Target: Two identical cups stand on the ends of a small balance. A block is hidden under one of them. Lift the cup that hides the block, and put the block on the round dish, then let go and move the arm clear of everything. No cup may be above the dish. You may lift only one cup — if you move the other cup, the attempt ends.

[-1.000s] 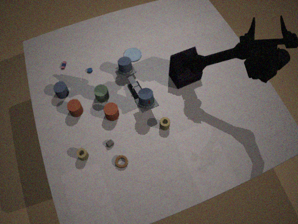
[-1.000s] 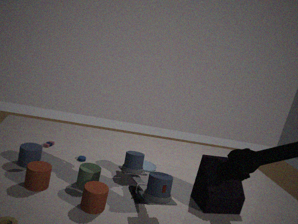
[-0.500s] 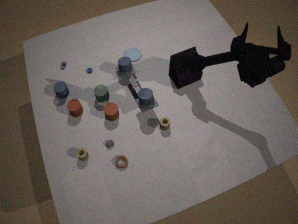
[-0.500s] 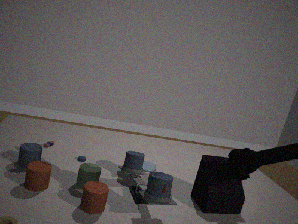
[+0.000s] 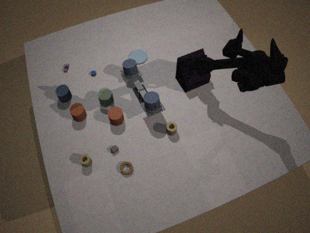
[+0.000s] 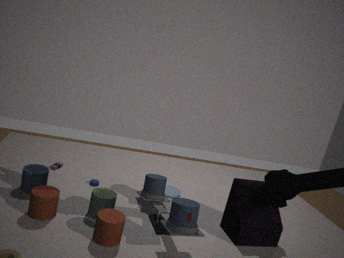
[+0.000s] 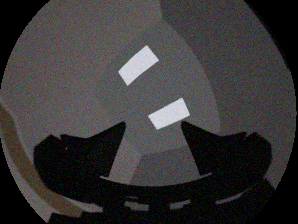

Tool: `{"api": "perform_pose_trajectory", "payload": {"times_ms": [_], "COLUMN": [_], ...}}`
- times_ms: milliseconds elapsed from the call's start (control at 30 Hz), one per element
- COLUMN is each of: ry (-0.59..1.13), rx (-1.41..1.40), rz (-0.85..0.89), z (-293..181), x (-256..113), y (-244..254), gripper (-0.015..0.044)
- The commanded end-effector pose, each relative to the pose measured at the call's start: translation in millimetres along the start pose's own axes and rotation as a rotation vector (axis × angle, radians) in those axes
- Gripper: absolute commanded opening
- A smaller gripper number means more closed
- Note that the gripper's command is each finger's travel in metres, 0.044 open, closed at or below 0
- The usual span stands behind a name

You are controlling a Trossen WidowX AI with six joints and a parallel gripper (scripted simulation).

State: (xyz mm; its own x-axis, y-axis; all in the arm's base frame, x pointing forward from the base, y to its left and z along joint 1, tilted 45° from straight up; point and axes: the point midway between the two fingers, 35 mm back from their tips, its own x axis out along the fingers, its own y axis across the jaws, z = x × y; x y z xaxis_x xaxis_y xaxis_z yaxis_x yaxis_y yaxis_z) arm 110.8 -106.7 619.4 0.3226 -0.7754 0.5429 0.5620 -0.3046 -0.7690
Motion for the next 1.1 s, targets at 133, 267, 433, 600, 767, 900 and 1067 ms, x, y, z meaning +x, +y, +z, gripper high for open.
{"api": "perform_pose_trajectory", "payload": {"times_ms": [133,267,433,600,767,900,1067], "ry": [-0.070,-0.106,-0.167,-0.232,-0.296,-0.346,-0.403], "rx": [-0.092,-0.130,-0.192,-0.255,-0.312,-0.354,-0.398], "rz": [-0.006,-0.003,0.015,0.047,0.090,0.133,0.194], "z": [26,38,55,70,83,91,97], "x": [3,5,7,8,9,8,7], "y": [24,37,59,86,115,140,171], "gripper": [0.0440,0.0440,0.0440,0.0440,0.0440,0.0440,0.0440]}}
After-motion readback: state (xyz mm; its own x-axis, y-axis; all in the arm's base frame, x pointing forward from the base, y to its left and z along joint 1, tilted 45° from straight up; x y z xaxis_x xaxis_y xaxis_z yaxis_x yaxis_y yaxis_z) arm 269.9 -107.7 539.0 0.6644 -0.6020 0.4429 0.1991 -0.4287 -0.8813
